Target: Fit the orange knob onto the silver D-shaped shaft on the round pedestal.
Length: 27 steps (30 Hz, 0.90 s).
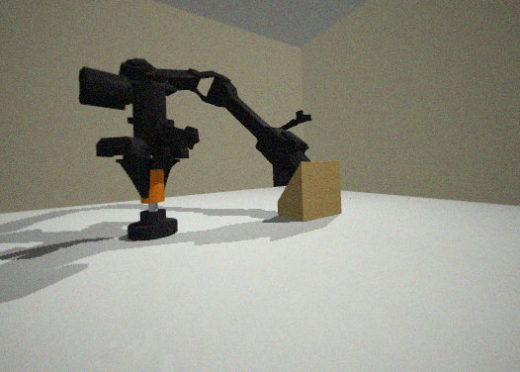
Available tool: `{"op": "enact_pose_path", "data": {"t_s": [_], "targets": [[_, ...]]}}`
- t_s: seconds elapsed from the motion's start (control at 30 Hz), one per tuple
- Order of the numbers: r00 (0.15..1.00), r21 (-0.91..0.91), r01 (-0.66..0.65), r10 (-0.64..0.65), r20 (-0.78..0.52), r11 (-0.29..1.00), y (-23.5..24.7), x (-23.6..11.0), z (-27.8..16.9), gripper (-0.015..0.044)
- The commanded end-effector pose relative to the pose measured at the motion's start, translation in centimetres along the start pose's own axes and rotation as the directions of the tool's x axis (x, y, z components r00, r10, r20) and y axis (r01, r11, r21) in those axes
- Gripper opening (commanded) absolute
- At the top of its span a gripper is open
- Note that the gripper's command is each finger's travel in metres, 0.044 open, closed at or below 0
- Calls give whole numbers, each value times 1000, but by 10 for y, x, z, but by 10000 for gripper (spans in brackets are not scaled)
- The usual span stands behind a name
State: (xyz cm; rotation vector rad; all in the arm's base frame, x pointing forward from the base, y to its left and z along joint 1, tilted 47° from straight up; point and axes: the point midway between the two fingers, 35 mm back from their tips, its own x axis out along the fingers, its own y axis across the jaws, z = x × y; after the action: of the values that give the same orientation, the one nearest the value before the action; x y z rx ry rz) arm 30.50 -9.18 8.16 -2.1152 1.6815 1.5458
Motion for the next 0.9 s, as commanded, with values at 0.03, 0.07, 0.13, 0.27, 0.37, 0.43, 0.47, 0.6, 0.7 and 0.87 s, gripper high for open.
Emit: {"op": "enact_pose_path", "data": {"t_s": [0.03,0.07,0.13,0.27,0.37,0.43,0.47,0.6,0.7,0.87], "targets": [[1000,-6,-1,1,-6,1000,1,1,0,0],[1000,-6,-1,1,-6,1000,1,2,0,0],[1000,-6,-1,1,-6,1000,1,2,0,0],[1000,0,-1,1,-6,1000,0,6,0,0],[1000,0,-1,1,-6,1000,0,9,1,0],[1000,0,-2,2,-6,1000,1,11,1,0],[1000,0,-2,2,-6,1000,1,12,1,0],[1000,0,-2,2,-6,1000,1,15,1,0],[1000,0,-2,2,-6,1000,1,17,1,0],[1000,11,3,-3,-2,1000,0,15,0,0]]}}
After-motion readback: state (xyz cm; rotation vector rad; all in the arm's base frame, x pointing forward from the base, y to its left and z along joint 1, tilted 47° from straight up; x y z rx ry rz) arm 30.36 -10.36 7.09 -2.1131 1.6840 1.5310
